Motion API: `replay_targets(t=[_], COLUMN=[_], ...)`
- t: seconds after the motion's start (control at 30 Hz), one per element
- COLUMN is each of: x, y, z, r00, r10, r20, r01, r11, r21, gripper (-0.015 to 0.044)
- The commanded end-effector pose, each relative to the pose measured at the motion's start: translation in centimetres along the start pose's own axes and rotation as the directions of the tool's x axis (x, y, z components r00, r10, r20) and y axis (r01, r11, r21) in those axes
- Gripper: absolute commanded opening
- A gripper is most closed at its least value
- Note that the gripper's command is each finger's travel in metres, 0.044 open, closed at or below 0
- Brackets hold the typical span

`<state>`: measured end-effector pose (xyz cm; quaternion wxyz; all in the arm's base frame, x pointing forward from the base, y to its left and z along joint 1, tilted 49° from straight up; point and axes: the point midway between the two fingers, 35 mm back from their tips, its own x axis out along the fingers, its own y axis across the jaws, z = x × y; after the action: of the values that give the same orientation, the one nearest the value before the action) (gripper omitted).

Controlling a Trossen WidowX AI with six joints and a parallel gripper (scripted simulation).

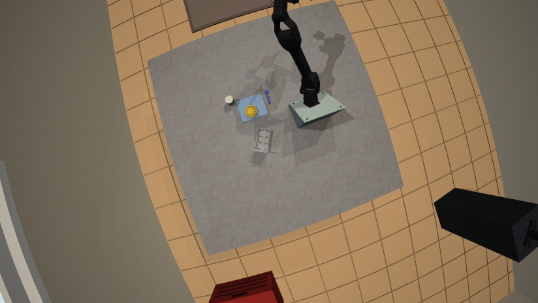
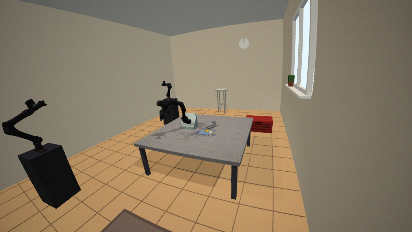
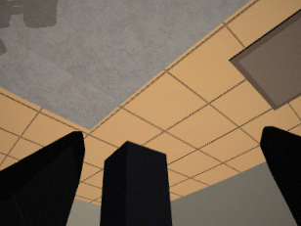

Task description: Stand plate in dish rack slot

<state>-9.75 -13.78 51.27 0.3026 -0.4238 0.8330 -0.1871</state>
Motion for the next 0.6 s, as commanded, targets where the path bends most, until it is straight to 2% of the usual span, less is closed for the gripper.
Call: replay_targets(t=[0.0,0.3,0.57], x=[0.0,3.6,8.1], y=[0.0,-0.2,-1.5], z=[0.0,1.0,3.7], r00=[1.0,0.991,0.959], r10=[0.0,-0.035,-0.058], r20=[0.001,0.126,0.276], r01=[0.0,0.01,-0.052], r11=[1.0,0.982,0.925], r21=[0.002,0.189,0.377], gripper=[0.04,0.04,0.04])
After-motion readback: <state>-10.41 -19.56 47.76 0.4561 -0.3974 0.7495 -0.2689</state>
